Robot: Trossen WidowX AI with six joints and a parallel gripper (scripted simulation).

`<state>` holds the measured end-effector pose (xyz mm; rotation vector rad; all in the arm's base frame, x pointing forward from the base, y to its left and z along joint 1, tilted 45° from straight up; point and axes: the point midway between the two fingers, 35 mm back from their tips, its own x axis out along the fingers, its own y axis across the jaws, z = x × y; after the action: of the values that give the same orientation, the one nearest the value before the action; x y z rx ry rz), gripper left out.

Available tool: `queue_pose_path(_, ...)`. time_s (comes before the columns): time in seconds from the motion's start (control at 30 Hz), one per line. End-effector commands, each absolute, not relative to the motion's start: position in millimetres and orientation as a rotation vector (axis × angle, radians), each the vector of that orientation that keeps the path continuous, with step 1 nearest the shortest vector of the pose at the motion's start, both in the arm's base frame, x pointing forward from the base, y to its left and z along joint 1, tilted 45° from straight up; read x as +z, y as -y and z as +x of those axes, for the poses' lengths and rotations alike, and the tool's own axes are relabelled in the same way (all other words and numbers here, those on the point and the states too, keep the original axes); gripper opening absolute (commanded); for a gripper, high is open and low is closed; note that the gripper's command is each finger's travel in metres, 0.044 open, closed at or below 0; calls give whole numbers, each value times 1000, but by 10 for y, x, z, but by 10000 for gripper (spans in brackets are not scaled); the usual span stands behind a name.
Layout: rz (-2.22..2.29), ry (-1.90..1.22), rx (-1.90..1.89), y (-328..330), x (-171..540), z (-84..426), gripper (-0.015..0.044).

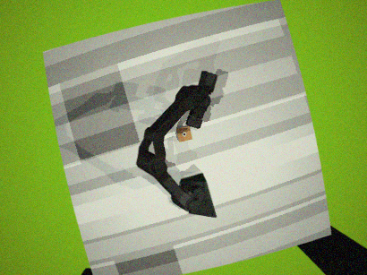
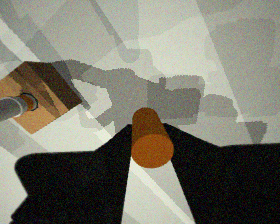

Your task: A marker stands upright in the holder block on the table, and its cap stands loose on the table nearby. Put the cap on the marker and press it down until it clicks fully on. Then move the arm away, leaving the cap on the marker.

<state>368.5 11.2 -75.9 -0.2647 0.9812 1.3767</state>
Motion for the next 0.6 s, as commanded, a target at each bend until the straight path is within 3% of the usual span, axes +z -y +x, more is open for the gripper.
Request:
queue_pose_path(0.0, -275, -982, 1378, -69, -712, 3693, 0)
queue_pose_path(0.57, -274, -984, 1378, -53, -311, 3392, 0)
